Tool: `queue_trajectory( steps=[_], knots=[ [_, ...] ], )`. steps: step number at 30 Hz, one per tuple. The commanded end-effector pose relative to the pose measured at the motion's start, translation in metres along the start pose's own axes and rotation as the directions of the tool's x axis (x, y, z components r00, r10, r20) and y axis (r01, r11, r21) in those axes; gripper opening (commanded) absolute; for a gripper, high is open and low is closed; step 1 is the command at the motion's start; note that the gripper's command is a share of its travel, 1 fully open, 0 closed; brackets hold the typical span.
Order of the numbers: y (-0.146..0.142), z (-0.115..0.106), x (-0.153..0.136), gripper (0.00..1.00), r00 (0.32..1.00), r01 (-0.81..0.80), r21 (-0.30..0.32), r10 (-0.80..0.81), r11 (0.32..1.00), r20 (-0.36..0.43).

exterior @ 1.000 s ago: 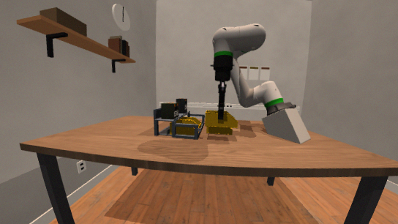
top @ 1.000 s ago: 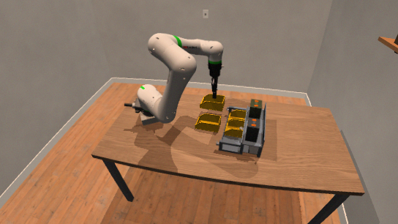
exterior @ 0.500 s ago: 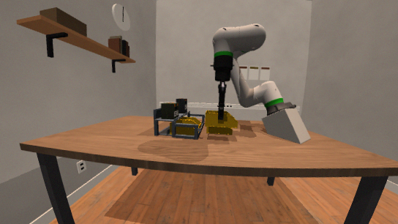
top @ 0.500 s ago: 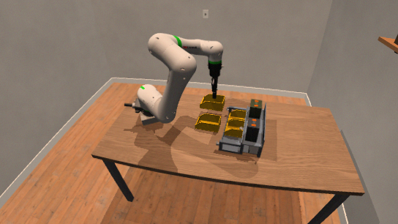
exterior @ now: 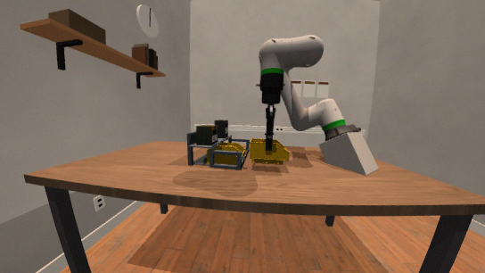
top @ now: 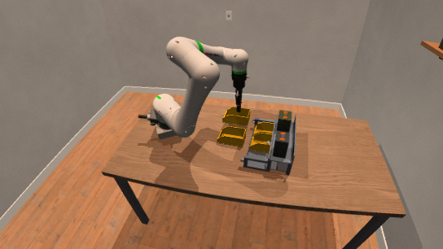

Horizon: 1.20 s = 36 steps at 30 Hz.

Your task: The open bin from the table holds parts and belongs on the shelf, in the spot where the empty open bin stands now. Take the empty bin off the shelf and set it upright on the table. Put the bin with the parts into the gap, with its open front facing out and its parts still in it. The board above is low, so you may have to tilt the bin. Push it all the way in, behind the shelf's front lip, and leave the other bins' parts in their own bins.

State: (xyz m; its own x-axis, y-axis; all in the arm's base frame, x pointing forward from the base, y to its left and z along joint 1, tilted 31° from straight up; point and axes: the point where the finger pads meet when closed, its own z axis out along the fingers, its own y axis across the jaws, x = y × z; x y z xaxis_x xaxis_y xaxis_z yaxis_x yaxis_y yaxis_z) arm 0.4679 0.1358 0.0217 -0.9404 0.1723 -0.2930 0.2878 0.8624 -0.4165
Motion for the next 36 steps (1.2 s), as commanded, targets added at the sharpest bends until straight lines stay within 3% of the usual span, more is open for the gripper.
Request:
queue_trajectory(
  steps=[1,19,36],
  knots=[
    [0.001,0.009,-0.001,0.10,1.000,0.000,-0.001,0.000,1.000,0.002],
    [0.001,0.051,-0.001,0.10,1.000,0.000,-0.001,0.000,1.000,0.002],
    [0.001,0.056,-0.001,0.10,1.000,0.000,-0.001,0.000,1.000,0.002]
  ],
)
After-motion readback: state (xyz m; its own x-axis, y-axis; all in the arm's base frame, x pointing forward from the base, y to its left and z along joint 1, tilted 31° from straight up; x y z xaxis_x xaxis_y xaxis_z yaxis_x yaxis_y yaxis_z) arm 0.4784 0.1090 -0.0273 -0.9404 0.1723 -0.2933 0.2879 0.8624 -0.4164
